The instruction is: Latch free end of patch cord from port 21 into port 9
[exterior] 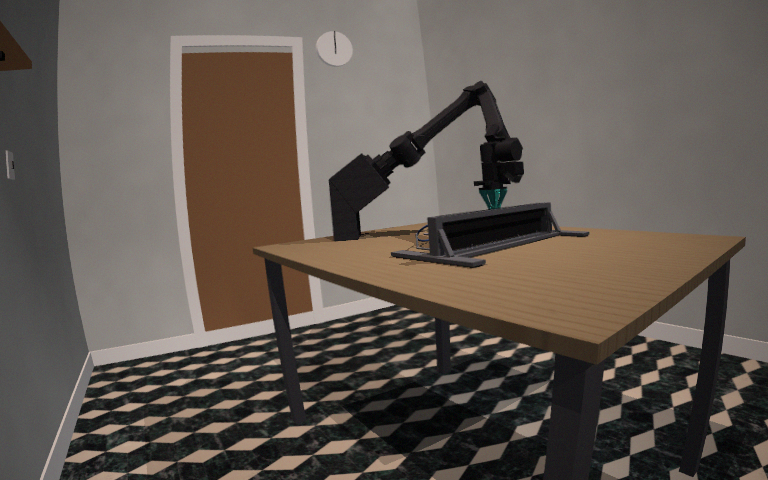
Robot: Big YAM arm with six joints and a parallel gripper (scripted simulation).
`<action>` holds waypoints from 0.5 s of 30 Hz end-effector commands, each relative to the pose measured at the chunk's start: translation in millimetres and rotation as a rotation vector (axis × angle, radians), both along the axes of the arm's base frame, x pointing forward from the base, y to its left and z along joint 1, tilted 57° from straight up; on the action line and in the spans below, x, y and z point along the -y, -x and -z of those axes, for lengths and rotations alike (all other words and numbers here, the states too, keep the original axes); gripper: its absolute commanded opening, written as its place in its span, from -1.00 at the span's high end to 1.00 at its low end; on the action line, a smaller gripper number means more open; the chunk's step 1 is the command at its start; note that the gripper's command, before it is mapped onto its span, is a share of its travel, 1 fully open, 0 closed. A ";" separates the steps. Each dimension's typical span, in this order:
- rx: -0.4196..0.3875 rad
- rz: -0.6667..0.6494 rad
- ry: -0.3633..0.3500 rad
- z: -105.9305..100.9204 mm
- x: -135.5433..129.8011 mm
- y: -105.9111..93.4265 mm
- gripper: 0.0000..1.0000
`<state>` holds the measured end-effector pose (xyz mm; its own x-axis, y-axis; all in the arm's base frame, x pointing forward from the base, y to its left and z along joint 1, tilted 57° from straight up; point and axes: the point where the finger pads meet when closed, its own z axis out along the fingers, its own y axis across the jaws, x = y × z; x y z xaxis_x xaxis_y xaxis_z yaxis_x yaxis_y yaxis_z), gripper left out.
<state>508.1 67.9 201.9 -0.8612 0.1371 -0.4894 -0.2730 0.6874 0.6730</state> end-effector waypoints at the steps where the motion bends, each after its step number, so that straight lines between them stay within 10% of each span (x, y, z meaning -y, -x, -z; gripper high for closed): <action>1: 0.025 -0.017 0.008 -10.1 -4.5 -11.9 1.00; 15: 0.016 -0.017 0.007 -17.4 -2.8 -24.8 1.00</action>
<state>526.9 65.7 208.6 -0.8615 0.1366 -0.4891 -0.2732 0.6874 0.6730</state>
